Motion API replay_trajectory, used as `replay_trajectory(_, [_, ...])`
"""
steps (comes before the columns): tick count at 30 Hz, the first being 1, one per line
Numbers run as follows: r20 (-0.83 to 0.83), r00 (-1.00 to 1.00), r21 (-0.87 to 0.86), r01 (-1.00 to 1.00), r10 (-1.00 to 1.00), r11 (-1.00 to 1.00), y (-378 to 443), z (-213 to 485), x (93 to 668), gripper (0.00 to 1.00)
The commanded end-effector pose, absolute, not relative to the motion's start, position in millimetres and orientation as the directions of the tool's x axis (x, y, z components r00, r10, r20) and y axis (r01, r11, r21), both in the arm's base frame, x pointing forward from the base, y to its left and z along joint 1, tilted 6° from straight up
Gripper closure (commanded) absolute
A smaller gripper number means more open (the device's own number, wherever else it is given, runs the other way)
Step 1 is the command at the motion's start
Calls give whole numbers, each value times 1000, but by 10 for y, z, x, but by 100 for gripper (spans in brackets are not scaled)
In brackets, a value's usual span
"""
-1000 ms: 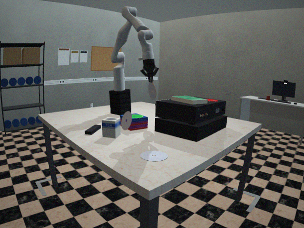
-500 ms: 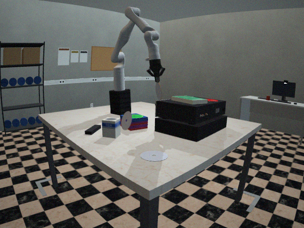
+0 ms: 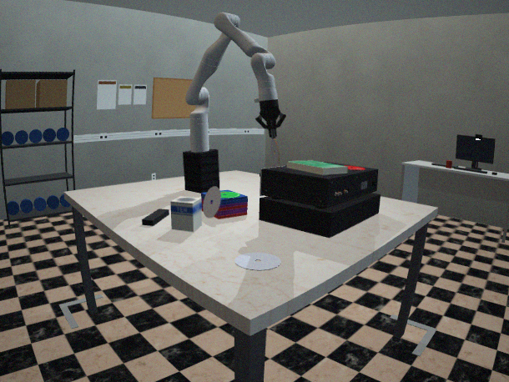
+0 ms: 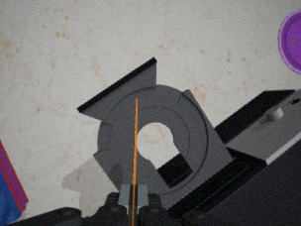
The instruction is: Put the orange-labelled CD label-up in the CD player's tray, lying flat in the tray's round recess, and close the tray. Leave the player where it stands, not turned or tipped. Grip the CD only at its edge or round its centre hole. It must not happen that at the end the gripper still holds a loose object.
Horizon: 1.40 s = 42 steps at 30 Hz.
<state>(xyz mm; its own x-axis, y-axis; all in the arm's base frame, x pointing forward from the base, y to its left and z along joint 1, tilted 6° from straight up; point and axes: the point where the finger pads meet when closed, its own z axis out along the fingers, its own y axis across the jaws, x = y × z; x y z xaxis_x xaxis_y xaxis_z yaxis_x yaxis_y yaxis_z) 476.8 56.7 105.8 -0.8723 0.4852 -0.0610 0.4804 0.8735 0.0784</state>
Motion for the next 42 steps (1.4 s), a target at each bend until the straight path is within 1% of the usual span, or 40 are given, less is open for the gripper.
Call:
replay_trajectory(1, [-63, -872, 78, 481, 486, 873, 724, 1044, 4788, 89])
replay_trajectory(18, [-67, -843, 81, 528, 534, 845, 942, 1023, 4841, 89])
replay_trajectory(42, [-68, -839, 82, 534, 540, 841, 970, 1020, 4847, 89])
